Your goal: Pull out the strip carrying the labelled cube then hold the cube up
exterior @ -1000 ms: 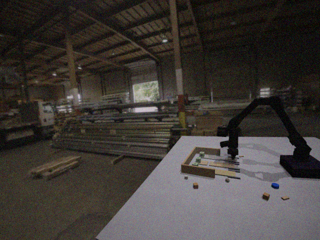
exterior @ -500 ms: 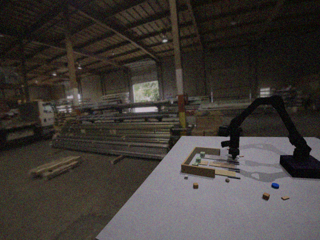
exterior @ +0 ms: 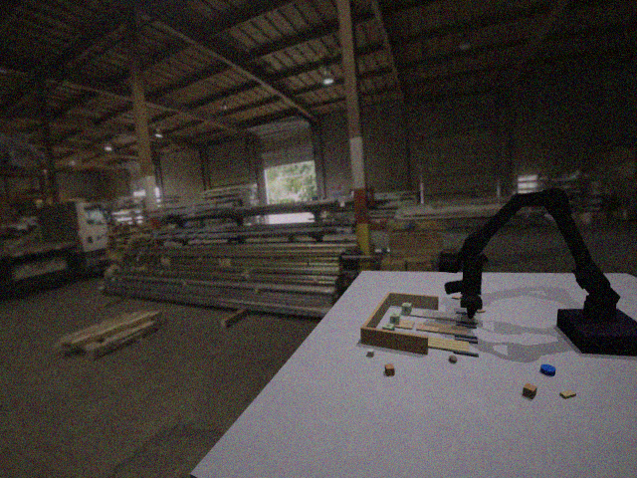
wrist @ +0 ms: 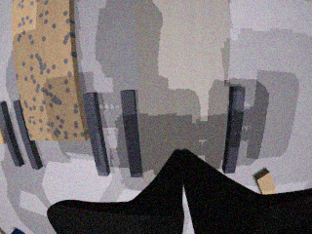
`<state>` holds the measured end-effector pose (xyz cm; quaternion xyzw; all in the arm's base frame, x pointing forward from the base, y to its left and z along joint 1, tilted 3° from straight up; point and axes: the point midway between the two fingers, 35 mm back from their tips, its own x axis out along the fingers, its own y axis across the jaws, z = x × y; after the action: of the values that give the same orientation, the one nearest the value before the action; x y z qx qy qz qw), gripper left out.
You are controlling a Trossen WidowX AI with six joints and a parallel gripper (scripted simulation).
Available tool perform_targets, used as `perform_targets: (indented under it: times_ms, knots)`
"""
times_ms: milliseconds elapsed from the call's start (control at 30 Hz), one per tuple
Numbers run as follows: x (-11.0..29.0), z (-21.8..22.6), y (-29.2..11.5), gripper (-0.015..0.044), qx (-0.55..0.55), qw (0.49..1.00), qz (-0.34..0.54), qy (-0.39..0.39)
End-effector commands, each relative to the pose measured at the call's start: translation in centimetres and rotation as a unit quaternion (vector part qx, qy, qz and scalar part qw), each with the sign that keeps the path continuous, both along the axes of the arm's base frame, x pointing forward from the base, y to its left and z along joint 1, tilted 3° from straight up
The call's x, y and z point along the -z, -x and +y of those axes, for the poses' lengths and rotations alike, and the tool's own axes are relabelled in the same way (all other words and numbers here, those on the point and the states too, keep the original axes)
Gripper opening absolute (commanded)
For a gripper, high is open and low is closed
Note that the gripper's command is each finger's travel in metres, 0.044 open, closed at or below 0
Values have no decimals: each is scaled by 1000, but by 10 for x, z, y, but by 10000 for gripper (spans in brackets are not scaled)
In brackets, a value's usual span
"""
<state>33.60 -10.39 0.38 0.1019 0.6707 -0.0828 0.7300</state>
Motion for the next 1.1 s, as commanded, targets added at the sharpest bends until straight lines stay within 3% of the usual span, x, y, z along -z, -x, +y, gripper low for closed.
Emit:
perform_targets:
  times_ms: [0,1067]
  knots:
    - [-2,-1,-1,0,-1,1000,6,1]
    - [8,7,34,0,-1,1000,7,1]
